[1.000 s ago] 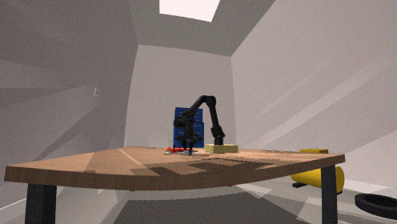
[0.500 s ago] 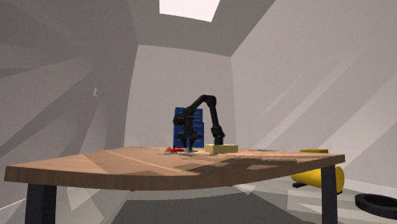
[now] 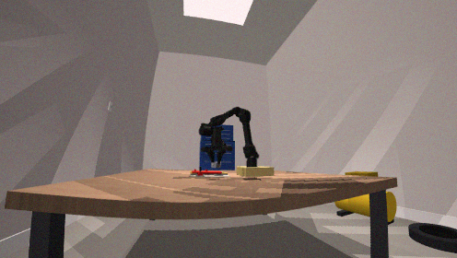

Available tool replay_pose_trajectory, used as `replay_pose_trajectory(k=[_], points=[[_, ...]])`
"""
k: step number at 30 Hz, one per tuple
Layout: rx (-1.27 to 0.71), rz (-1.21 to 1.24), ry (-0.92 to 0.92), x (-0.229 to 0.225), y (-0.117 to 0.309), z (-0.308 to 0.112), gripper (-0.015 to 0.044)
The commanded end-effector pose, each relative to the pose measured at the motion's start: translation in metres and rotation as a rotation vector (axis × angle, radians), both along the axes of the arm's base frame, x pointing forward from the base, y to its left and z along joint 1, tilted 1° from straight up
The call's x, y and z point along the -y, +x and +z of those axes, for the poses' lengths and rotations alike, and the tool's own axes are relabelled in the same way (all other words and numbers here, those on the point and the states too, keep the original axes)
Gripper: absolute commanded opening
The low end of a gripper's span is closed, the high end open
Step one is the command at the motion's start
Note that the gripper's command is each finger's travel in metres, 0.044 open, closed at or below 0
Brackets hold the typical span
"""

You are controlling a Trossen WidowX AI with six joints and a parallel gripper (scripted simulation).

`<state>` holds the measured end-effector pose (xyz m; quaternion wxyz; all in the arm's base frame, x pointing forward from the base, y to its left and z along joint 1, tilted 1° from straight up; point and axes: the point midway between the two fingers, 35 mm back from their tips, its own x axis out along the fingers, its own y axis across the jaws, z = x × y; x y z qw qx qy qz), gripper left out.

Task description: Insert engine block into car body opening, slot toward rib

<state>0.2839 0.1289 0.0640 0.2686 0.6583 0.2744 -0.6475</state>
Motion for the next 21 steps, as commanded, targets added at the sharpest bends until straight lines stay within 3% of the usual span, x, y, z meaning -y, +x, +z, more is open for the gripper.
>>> replay_pose_trajectory(k=[1,14,21], points=[[0.008,0.004,0.006,0.000,0.000,0.018,0.0000],[0.008,0.004,0.006,0.003,-0.006,0.059,0.0000],[0.008,0.045,0.005,0.006,-0.004,0.060,0.0000]])
